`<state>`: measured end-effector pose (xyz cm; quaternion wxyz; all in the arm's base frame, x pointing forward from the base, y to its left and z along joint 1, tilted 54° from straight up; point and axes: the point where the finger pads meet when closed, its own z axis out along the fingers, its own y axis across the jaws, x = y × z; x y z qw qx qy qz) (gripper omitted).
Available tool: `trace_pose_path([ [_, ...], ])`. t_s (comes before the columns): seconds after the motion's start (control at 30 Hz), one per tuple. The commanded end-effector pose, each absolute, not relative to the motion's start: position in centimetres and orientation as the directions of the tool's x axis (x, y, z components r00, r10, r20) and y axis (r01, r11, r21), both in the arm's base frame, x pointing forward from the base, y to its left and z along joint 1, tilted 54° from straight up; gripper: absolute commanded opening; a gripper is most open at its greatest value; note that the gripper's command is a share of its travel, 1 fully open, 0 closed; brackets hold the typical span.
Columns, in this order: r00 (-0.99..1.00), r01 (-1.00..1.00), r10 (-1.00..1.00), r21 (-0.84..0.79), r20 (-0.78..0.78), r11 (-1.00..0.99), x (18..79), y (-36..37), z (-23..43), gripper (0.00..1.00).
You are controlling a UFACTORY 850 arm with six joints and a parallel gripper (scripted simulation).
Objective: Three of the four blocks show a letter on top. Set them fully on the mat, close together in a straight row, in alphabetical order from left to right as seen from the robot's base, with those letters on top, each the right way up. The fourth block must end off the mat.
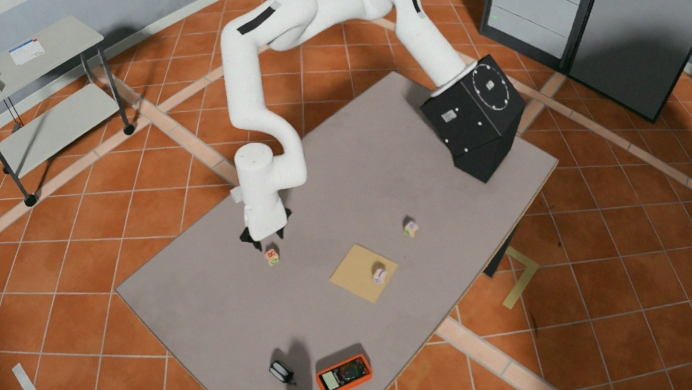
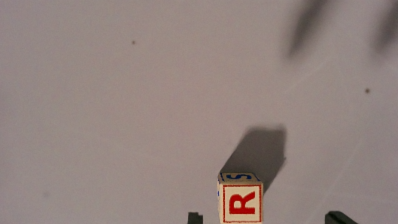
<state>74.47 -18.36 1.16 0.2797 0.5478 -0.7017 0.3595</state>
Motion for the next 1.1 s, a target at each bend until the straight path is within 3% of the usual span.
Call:
trace_pose_path([
  [0.0, -0.244, -0.97, -0.568, -0.199, 0.786, 0.141, 74.5, -18.4, 1.1, 0.69],
  [1.07, -0.244, -0.97, -0.568, -0.199, 0.786, 0.141, 74.7, -21.8, -1.3, 0.69],
])
